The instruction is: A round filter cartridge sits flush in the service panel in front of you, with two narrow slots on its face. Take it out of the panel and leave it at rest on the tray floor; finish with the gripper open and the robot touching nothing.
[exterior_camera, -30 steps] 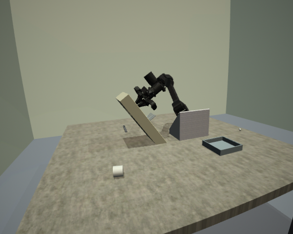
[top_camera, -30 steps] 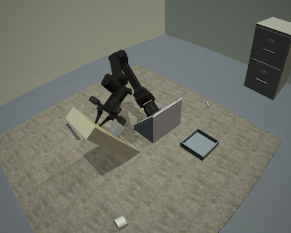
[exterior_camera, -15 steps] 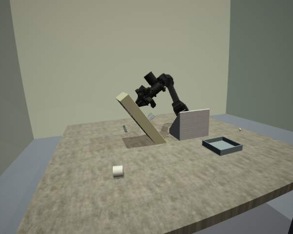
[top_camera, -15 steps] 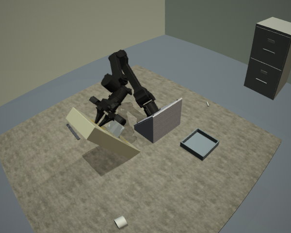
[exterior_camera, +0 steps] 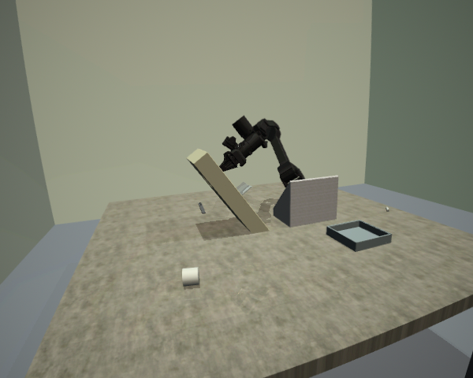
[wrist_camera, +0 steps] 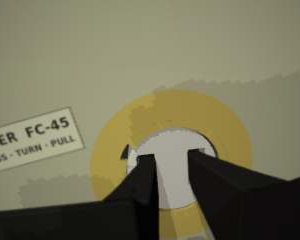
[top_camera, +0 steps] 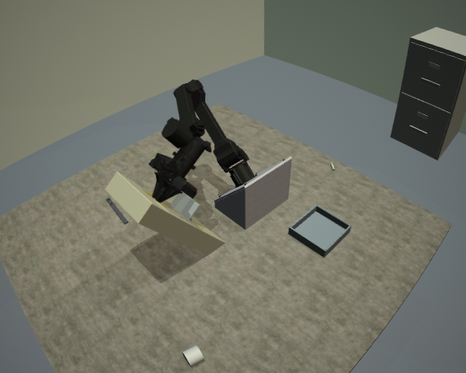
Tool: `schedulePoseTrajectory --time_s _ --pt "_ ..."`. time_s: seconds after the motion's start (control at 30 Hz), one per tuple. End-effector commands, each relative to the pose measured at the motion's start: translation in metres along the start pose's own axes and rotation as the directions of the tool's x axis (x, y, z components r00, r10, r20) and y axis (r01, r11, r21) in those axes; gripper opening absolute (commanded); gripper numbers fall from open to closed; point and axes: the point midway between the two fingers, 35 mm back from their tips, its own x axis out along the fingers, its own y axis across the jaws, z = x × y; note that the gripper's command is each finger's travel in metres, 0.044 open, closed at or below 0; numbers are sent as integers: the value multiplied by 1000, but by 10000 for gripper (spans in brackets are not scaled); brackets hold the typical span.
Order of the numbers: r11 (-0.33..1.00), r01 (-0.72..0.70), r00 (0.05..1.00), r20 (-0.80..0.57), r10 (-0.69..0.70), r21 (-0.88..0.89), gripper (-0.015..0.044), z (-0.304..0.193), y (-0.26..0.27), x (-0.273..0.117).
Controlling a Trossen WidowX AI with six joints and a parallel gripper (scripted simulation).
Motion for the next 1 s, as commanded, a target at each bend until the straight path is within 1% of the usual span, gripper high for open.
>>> schedulePoseTrajectory --time_s 0.0,0.27,0.53,0.7,0.97 --pt "990 -5 1000 -12 7 137 0 -2 0 6" --pt "914 -1 1000 -12 7 405 0 -2 0 6" --pt "768 2 1000 -12 7 640 0 -2 0 6" --pt "795 2 1000 -14 8 606 0 -2 1 4" --pt "812 5 999 -29 16 584 0 -2 5 -30"
